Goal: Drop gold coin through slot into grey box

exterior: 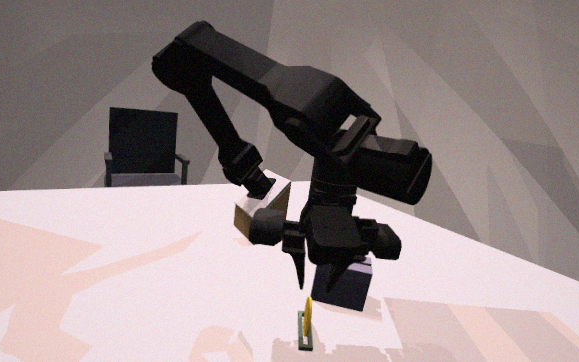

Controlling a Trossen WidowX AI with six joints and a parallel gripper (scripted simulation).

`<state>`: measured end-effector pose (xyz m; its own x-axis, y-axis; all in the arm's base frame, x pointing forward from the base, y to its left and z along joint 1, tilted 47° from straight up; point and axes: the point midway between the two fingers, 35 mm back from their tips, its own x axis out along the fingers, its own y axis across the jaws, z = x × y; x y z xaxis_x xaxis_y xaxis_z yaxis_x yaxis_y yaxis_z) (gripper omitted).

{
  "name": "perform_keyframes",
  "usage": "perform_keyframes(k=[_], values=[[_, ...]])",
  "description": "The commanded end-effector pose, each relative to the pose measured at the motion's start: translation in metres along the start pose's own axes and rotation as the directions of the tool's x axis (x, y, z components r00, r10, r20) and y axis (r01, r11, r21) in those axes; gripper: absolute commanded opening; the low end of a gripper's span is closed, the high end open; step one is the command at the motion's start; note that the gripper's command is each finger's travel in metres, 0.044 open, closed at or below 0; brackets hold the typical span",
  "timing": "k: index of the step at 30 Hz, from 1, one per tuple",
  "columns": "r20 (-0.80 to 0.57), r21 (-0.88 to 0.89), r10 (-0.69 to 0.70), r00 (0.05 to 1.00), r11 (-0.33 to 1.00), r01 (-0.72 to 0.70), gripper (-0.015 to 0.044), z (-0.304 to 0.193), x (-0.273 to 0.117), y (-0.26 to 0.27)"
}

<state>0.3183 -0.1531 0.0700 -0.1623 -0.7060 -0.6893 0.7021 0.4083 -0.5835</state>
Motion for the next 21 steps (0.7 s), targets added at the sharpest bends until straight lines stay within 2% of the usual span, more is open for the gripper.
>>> perform_keyframes(k=[1, 21], values=[[0.002, -0.008, -0.005, 1.0, 1.0, 0.005, 0.0161, -0.001, 0.006, -0.001], [0.002, -0.008, -0.005, 1.0, 1.0, 0.005, 0.0161, 0.0, 0.038, 0.0]])
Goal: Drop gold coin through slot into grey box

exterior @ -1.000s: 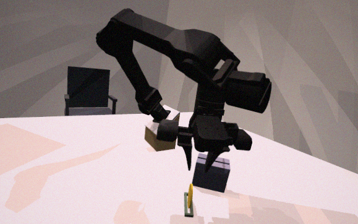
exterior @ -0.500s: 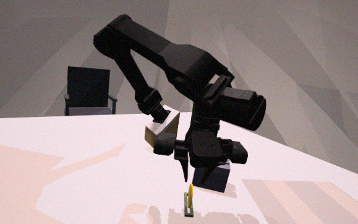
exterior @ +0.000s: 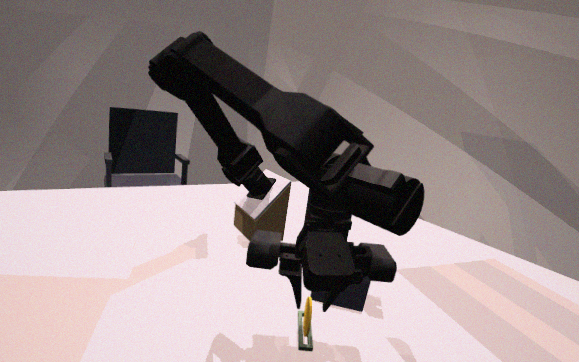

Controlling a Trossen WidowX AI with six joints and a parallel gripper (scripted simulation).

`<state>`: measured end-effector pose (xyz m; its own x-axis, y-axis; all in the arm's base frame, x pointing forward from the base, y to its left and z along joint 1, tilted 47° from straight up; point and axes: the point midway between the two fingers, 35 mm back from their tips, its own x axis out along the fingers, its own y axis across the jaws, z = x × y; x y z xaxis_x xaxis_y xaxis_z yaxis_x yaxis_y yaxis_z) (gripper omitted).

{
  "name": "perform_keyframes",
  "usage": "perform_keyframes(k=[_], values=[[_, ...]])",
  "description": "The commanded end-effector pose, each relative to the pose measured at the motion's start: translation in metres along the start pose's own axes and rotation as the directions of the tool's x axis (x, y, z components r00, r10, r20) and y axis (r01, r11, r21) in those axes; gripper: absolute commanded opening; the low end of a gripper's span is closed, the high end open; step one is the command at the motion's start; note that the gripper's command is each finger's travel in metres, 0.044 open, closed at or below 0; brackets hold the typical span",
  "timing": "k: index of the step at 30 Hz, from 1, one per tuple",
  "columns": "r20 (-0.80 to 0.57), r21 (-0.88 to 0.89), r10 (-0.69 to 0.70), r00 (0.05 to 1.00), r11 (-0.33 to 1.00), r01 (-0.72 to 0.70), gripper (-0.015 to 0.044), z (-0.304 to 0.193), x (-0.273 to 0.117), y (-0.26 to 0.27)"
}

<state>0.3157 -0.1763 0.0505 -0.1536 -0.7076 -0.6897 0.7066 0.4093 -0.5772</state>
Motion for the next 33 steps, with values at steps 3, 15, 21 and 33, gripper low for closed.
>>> perform_keyframes(k=[3, 15, 21, 33], values=[[-0.005, -0.013, -0.011, 1.0, 1.0, 0.011, 0.0161, -0.003, 0.012, -0.001], [-0.003, -0.013, -0.013, 1.0, 1.0, 0.013, 0.0161, -0.003, 0.031, -0.002], [-0.003, -0.013, -0.014, 1.0, 1.0, 0.014, 0.0108, -0.004, 0.035, -0.003], [-0.003, -0.013, -0.014, 1.0, 1.0, 0.014, 0.0, -0.004, 0.035, -0.003]])
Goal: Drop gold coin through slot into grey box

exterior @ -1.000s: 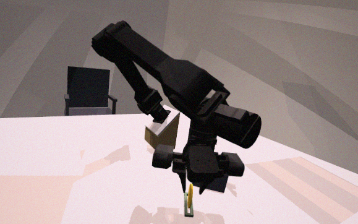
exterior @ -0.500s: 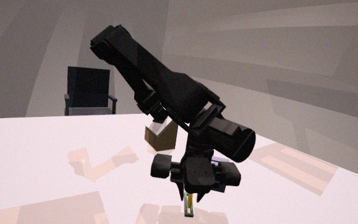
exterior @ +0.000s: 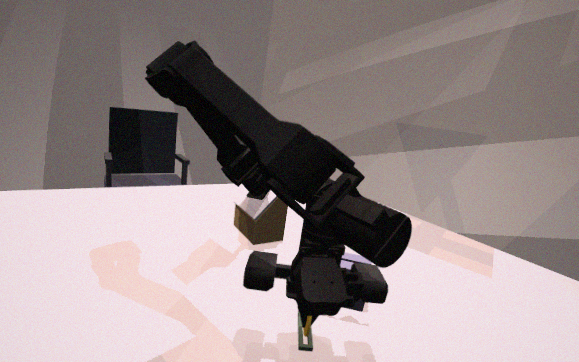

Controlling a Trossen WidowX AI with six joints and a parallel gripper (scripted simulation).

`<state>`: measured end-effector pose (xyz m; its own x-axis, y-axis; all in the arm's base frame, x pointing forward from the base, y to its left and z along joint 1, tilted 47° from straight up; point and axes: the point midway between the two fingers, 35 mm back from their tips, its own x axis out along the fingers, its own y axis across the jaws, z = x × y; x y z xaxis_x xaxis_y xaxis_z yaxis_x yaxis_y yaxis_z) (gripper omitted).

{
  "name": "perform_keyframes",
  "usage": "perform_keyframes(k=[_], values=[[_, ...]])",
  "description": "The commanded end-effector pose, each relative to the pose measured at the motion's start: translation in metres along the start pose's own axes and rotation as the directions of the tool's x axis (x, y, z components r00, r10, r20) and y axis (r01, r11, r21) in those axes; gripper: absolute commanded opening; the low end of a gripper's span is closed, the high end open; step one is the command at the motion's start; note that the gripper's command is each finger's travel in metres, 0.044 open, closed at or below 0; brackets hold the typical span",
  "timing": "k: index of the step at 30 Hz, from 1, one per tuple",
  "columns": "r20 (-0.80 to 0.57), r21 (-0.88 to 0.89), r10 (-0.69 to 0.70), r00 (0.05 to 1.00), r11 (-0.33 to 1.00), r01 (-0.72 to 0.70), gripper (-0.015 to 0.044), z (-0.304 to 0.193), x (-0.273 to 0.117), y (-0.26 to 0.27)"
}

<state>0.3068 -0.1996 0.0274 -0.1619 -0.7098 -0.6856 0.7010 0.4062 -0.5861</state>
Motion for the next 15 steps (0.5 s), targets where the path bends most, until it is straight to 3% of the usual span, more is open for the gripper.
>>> perform_keyframes(k=[1, 15], values=[[0.0, -0.007, -0.004, 1.0, 1.0, 0.004, 0.0, -0.001, 0.001, 0.0], [0.02, -0.041, 0.01, 1.0, 0.999, -0.009, 0.0, 0.0, -0.023, 0.004]])
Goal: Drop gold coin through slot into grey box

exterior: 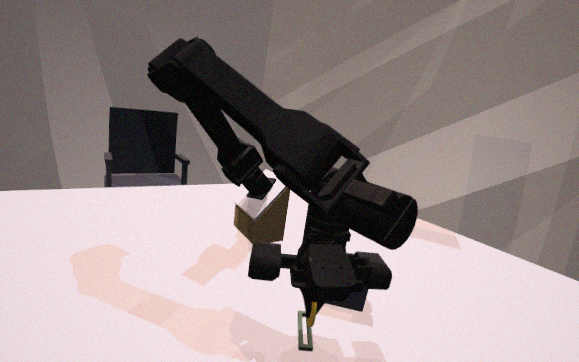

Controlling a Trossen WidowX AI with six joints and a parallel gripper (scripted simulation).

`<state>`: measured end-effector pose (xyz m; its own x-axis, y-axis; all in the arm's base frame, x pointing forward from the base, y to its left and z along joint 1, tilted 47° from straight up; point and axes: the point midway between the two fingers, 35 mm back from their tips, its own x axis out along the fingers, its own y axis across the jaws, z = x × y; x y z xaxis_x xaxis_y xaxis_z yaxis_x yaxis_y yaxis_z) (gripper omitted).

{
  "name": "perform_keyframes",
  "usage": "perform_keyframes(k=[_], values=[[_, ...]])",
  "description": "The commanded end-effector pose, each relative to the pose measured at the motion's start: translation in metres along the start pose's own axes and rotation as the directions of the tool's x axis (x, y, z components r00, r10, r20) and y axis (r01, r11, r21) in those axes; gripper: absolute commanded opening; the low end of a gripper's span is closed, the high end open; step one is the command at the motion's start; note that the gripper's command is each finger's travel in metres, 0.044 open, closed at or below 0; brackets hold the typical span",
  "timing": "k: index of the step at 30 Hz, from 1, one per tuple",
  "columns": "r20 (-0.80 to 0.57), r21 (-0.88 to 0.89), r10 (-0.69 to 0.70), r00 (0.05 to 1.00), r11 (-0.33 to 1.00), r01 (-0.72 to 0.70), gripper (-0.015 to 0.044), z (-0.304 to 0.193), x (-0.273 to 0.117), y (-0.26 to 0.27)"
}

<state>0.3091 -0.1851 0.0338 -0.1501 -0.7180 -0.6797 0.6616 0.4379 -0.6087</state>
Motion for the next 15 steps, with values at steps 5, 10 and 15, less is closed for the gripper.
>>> perform_keyframes(k=[5, 10, 15], values=[[0.0, 0.021, 0.009, 1.0, 1.0, -0.009, 0.0, 0.004, -0.02, 0.001], [-0.005, 0.026, 0.008, 1.0, 1.0, -0.008, 0.0, 0.005, -0.032, 0.001], [-0.009, 0.032, 0.007, 1.0, 0.999, -0.007, 0.0, 0.005, -0.045, 0.001]])
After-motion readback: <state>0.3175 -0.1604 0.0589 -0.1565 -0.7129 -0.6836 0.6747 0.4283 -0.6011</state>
